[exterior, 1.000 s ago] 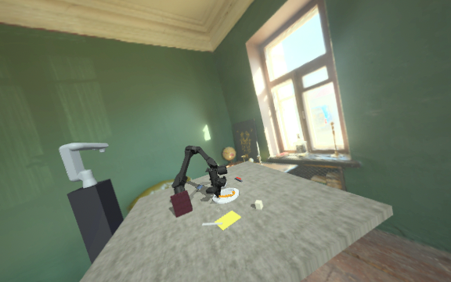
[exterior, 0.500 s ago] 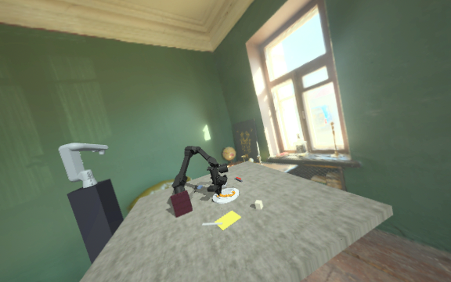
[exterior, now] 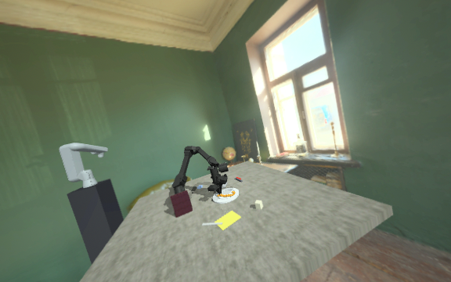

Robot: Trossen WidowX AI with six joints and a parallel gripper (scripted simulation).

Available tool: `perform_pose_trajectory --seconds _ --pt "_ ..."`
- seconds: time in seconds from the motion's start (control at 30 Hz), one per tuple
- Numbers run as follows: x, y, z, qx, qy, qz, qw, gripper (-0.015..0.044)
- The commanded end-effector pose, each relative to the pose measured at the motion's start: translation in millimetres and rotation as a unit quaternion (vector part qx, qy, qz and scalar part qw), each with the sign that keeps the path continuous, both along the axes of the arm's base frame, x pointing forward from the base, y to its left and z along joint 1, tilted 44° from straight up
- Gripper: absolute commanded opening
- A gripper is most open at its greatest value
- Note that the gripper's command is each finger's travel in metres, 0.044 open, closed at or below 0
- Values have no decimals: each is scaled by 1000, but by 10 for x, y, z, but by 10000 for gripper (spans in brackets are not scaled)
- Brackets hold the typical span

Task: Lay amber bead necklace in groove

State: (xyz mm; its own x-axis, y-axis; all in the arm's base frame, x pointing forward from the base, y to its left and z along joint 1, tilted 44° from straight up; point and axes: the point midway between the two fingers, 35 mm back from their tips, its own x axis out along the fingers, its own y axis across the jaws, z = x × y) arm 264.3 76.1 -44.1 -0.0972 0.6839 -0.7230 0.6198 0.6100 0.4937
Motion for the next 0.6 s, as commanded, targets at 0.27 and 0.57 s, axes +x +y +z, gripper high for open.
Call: perform_pose_trajectory --seconds 0.27,0.57 --pt "-3 1 4 0 1 1 1000 341" --pt "-6 -4 10 2 2 1 1000 440"
